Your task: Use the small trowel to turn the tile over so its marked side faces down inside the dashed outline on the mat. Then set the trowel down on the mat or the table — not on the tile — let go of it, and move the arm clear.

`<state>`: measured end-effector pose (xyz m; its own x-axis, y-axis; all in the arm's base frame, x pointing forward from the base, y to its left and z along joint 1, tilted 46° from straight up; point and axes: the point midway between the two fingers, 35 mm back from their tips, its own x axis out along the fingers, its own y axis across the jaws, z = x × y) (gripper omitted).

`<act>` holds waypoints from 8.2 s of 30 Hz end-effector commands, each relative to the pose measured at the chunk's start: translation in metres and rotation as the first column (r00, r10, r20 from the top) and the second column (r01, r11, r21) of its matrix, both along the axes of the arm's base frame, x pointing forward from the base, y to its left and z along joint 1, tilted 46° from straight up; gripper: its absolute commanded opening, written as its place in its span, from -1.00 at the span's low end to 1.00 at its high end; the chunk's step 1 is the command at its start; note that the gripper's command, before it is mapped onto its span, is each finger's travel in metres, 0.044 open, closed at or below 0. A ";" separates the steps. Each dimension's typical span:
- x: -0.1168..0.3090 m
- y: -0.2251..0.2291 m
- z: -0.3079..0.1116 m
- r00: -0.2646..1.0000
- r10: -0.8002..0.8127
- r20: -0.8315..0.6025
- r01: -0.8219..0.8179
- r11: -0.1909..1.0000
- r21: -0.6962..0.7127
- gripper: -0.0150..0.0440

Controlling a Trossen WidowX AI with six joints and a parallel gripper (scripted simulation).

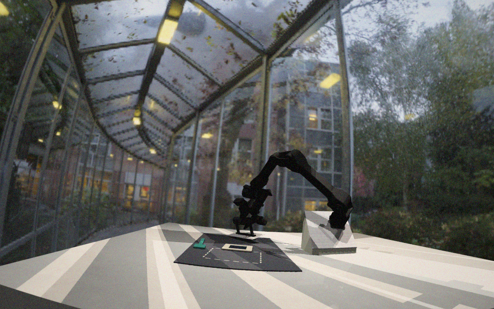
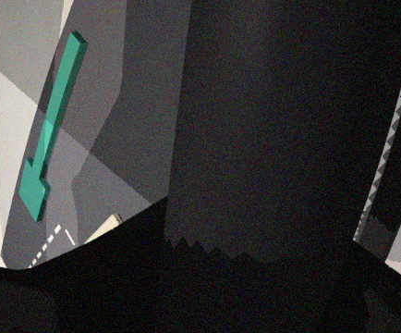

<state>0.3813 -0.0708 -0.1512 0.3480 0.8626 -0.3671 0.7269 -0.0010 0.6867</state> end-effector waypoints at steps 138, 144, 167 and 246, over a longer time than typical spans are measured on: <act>0.009 0.083 0.098 0.732 -0.632 -0.254 0.625 0.772 -0.119 -0.49; 0.011 0.081 0.116 0.732 -0.632 -0.255 0.625 0.772 -0.118 -0.49; 0.014 0.122 0.178 0.732 -0.631 -0.257 0.625 0.772 -0.116 -0.49; 0.034 0.039 0.112 0.513 -0.747 -0.422 0.714 0.644 -0.273 -0.49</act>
<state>0.4075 -0.0248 -0.0340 0.6270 0.3903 -0.6742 0.7182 -0.6249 0.3062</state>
